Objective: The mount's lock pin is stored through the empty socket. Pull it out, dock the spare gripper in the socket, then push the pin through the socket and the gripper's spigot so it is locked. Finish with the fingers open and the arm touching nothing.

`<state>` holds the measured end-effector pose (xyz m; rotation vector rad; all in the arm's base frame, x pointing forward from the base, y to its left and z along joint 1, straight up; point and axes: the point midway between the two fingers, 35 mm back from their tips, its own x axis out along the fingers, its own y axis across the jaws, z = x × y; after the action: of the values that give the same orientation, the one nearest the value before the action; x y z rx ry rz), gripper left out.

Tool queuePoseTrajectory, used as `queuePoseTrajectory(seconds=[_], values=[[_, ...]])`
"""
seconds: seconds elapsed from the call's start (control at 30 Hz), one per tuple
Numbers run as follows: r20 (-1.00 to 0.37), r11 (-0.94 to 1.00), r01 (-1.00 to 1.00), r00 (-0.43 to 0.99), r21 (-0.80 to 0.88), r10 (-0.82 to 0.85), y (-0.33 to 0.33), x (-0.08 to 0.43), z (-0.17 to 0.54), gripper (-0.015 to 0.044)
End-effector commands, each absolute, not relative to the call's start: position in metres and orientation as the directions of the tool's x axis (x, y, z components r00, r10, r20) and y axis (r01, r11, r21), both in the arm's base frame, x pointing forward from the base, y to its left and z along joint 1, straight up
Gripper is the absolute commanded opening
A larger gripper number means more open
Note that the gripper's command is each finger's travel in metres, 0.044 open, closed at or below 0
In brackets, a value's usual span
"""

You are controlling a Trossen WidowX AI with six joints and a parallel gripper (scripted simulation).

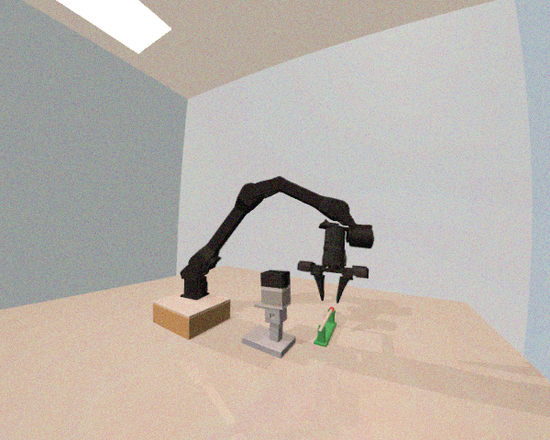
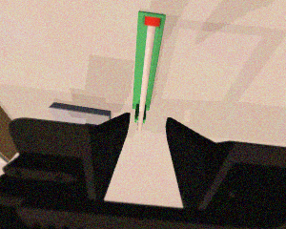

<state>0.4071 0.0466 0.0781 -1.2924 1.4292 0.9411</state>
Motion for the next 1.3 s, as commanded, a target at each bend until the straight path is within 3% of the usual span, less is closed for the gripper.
queuePoseTrajectory(seconds=[0.0, 1.27], values=[[-0.968, 0.139, -0.990, 0.000, -0.036, -0.252, 0.048, 0.403, 0.054, 0.0180], [-0.968, 0.139, -0.990, -0.001, -0.035, -0.251, 0.050, 0.405, -0.004, 0.0180]])
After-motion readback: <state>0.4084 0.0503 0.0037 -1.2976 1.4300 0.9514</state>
